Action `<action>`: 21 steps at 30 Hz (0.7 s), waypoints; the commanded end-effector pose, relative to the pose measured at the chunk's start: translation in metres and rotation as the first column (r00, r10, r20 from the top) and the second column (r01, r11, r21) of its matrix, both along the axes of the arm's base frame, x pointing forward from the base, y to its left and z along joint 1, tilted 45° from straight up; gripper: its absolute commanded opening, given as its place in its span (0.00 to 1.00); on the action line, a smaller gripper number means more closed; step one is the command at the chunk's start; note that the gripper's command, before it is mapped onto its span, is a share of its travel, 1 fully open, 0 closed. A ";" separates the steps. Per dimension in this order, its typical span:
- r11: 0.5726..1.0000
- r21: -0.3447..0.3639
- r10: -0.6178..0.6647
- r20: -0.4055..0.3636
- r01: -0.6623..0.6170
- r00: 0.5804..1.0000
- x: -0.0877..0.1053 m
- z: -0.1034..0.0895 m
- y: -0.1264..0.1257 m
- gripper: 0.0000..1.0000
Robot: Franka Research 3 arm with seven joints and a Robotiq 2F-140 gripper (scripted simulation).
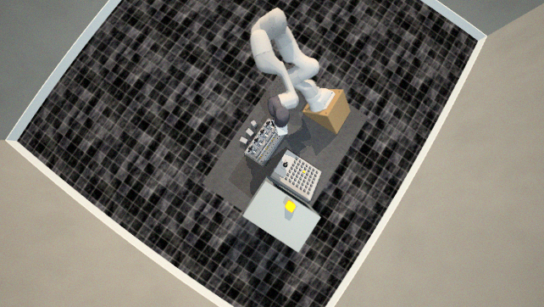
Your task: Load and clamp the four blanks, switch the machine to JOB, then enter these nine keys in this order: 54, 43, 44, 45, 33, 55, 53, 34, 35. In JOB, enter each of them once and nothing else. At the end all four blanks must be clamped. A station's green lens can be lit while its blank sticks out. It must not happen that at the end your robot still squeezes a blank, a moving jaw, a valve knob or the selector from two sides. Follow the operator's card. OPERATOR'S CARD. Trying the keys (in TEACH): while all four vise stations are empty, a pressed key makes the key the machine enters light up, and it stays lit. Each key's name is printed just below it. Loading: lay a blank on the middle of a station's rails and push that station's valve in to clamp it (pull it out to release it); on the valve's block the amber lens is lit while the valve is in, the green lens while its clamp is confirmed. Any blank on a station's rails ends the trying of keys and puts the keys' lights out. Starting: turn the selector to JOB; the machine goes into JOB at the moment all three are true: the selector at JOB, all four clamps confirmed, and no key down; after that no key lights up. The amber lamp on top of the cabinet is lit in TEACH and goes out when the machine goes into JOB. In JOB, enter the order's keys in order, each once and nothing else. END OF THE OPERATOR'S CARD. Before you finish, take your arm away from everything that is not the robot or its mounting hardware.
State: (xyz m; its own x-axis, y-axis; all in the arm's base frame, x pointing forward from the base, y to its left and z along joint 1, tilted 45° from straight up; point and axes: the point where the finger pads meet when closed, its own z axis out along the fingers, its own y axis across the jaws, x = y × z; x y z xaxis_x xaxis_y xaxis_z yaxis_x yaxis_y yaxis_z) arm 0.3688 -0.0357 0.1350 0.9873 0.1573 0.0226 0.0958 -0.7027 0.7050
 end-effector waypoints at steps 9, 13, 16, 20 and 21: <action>1.000 0.004 -0.001 0.007 0.001 1.000 0.001 -0.001 0.001 0.00; 1.000 0.004 -0.002 0.007 0.001 1.000 0.001 -0.001 0.001 0.00; 1.000 0.004 -0.002 0.007 0.002 1.000 0.001 -0.001 0.001 0.00; 1.000 0.004 -0.002 0.007 0.002 1.000 0.001 -0.001 0.001 0.00; 1.000 0.004 -0.002 0.007 0.002 1.000 0.001 -0.001 0.001 0.00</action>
